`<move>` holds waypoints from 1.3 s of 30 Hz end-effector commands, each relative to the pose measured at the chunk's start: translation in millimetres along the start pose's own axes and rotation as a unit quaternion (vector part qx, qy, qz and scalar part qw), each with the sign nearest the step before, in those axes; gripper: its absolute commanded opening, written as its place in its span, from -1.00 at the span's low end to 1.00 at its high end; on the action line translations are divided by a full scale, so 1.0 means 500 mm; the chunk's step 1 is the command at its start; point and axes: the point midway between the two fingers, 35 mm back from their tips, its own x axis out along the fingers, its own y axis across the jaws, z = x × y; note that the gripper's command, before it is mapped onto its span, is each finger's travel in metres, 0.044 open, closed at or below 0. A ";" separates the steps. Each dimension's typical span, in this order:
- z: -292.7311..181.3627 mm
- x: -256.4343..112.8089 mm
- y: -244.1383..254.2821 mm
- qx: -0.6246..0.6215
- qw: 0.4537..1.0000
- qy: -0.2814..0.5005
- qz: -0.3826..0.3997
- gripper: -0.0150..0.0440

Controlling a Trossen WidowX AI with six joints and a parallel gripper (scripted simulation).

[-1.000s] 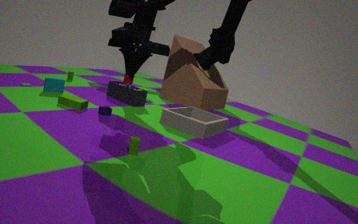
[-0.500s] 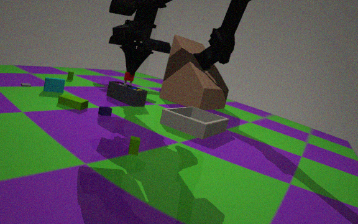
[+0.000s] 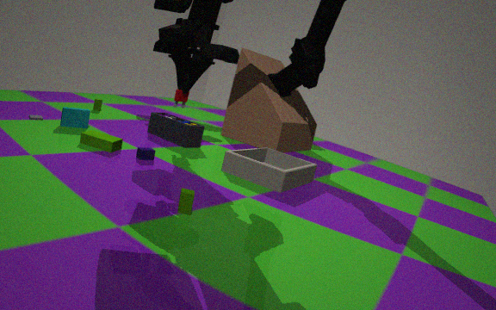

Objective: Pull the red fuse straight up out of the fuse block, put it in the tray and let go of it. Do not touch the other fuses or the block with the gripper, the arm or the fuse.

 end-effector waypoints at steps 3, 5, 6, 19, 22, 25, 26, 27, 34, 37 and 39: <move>0.007 -0.008 0.019 -0.002 1.000 0.000 -0.005 -0.49; 0.014 -0.009 0.046 -0.001 1.000 0.000 -0.008 -0.49; 0.017 -0.010 0.059 -0.001 1.000 0.000 -0.010 -0.49; 0.026 -0.009 0.245 -0.001 1.000 -0.002 -0.015 -0.49; 0.020 -0.008 0.289 -0.001 1.000 -0.002 -0.013 -0.49; 0.010 -0.007 0.332 -0.001 1.000 -0.002 -0.010 -0.49; 0.006 -0.007 0.347 -0.001 1.000 -0.002 -0.008 -0.49; 0.002 -0.007 0.361 -0.002 1.000 -0.002 -0.007 -0.49; -0.028 -0.007 0.439 -0.002 1.000 0.001 0.003 -0.49; -0.028 -0.007 0.439 -0.002 1.000 0.001 0.003 -0.49; -0.028 -0.005 0.439 -0.002 1.000 0.001 0.003 -0.49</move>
